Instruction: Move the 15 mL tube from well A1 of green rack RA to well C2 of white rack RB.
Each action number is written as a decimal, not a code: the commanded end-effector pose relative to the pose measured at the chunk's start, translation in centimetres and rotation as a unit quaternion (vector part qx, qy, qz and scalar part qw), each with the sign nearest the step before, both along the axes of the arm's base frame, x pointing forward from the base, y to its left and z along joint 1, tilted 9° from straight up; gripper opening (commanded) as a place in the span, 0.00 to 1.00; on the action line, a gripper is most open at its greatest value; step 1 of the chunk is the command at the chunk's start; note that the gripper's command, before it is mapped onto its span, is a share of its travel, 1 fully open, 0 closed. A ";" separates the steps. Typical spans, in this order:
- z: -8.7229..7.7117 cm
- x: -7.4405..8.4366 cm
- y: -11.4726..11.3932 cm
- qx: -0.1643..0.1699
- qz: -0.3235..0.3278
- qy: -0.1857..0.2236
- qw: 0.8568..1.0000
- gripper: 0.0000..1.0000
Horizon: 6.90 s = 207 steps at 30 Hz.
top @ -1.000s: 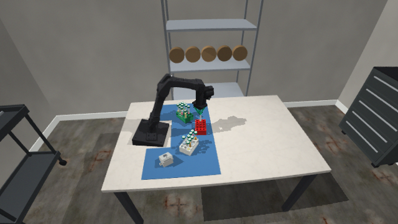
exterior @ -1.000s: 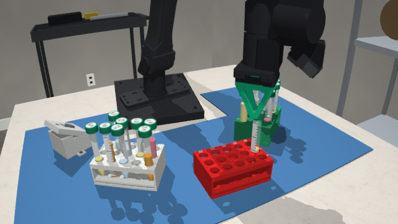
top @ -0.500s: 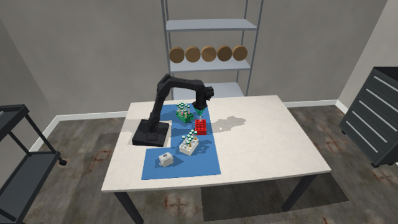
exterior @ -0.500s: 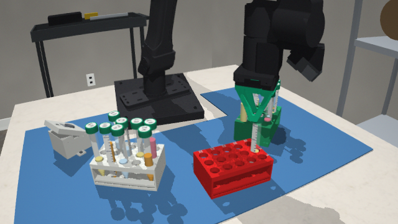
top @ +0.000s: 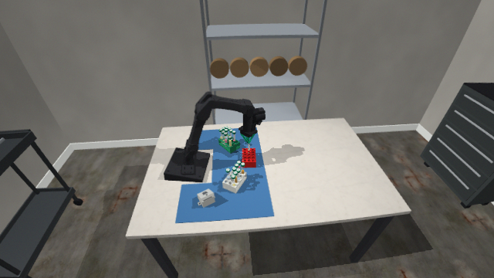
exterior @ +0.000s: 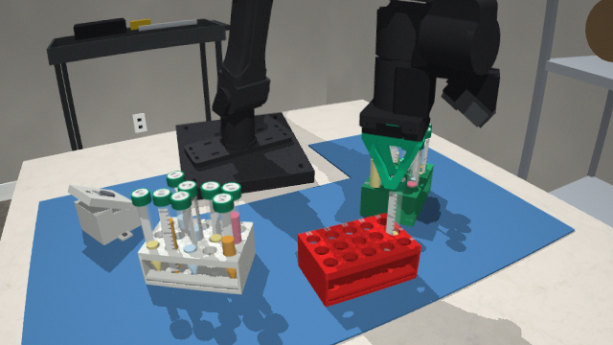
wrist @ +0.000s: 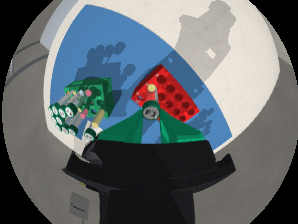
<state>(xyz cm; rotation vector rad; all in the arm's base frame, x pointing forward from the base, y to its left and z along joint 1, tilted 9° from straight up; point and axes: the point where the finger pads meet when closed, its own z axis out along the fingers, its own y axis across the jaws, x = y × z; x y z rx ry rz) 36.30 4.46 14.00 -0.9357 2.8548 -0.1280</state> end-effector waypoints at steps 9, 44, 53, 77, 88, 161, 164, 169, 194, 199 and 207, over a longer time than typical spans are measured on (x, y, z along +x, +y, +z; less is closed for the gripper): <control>0.4 0.2 0.0 0.001 0.000 -0.008 1.000 0.24; 3.8 -0.7 0.1 0.001 0.000 -0.008 1.000 0.30; 5.6 -1.2 0.1 0.001 0.000 -0.008 1.000 0.30; 6.4 -7.5 -3.0 0.030 -0.180 -0.014 0.983 0.30; 6.0 -9.6 -4.2 0.053 -0.323 -0.019 0.945 0.30; 6.8 -9.2 -15.7 0.137 -0.848 -0.039 0.510 0.30; 6.9 -9.2 -17.3 0.137 -0.848 -0.039 0.510 0.30; 7.0 -9.2 -17.2 0.137 -0.848 -0.039 0.510 0.30; 4.8 -8.7 -16.7 0.137 -0.848 -0.039 0.510 0.30; 3.9 -8.4 -16.7 0.137 -0.848 -0.039 0.510 0.30; 2.9 -8.1 -16.8 0.137 -0.848 -0.039 0.510 0.30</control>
